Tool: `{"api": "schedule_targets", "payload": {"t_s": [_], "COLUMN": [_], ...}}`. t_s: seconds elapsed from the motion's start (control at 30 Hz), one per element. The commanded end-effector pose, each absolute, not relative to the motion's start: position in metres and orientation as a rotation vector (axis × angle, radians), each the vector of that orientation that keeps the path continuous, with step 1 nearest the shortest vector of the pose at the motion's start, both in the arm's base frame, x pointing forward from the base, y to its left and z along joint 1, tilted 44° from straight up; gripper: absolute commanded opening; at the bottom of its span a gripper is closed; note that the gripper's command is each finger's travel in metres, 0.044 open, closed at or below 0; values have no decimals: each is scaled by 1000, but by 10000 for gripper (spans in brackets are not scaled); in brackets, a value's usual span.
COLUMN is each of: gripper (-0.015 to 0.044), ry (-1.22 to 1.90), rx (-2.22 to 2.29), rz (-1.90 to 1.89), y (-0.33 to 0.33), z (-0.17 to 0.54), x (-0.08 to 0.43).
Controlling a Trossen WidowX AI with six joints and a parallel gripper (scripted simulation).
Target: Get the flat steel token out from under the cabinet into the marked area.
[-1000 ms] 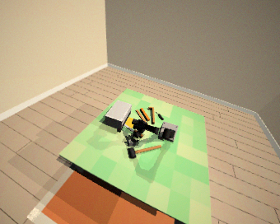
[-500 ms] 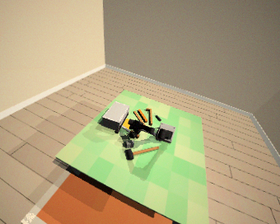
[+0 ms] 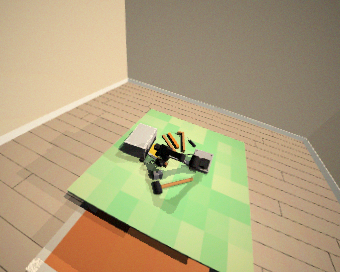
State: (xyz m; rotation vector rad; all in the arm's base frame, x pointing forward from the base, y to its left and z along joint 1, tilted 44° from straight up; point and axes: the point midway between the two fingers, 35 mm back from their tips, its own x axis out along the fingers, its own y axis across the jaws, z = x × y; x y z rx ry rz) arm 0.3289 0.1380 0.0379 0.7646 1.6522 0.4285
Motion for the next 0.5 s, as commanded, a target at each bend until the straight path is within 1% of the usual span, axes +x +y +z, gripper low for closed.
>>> {"api": "schedule_targets", "payload": {"t_s": [0.0, 0.47], "gripper": [0, 0], "ry": [1646, 1645], "rx": [760, 759], "rz": [436, 437], "y": [138, 136], "z": [38, 35], "x": [335, 349]}}
